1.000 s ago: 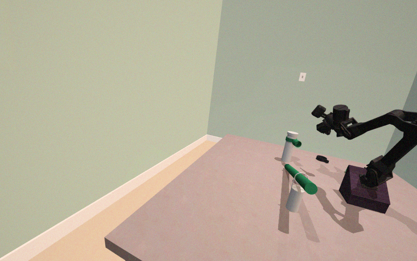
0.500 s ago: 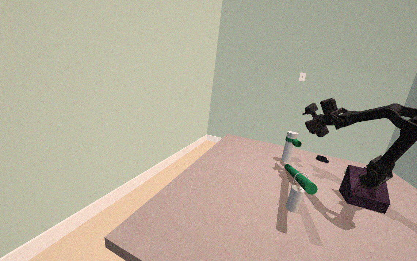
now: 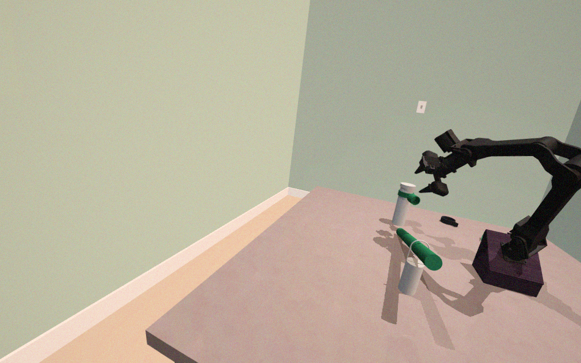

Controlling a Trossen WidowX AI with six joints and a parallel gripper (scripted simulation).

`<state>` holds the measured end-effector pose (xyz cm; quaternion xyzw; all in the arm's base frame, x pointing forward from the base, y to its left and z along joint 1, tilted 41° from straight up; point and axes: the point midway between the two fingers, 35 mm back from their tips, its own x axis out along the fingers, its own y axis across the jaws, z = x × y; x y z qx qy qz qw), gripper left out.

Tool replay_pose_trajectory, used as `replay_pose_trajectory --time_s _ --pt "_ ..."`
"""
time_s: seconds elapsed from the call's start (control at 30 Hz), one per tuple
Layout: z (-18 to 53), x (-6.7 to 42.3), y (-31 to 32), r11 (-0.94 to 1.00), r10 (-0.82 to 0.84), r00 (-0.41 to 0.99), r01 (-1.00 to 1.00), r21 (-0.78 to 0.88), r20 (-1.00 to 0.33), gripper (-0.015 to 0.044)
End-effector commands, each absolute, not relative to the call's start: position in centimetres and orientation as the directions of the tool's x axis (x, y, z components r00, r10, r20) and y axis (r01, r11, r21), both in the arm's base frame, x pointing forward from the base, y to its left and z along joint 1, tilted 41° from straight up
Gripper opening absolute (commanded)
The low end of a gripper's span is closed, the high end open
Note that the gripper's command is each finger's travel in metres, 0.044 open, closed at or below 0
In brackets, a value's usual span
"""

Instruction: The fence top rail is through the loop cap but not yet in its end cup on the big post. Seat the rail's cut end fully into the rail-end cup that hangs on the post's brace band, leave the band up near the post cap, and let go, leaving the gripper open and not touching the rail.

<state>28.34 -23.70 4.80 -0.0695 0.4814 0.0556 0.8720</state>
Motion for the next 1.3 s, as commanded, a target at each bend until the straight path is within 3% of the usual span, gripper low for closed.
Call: replay_pose_trajectory --time_s 0.0,0.67,0.97,1.27 --pt "9.7 30.0 -17.3 0.744 0.454 0.544 0.205 0.636 -0.706 0.0440" --pt "9.6 30.0 -17.5 0.755 0.460 0.542 0.179 0.631 -0.704 0.0440" --pt "6.2 29.2 -21.5 0.858 0.513 0.513 -0.321 0.400 -0.688 0.0440" --pt "1.9 27.3 -25.5 0.683 0.577 0.506 -0.729 0.039 -0.641 0.0440"
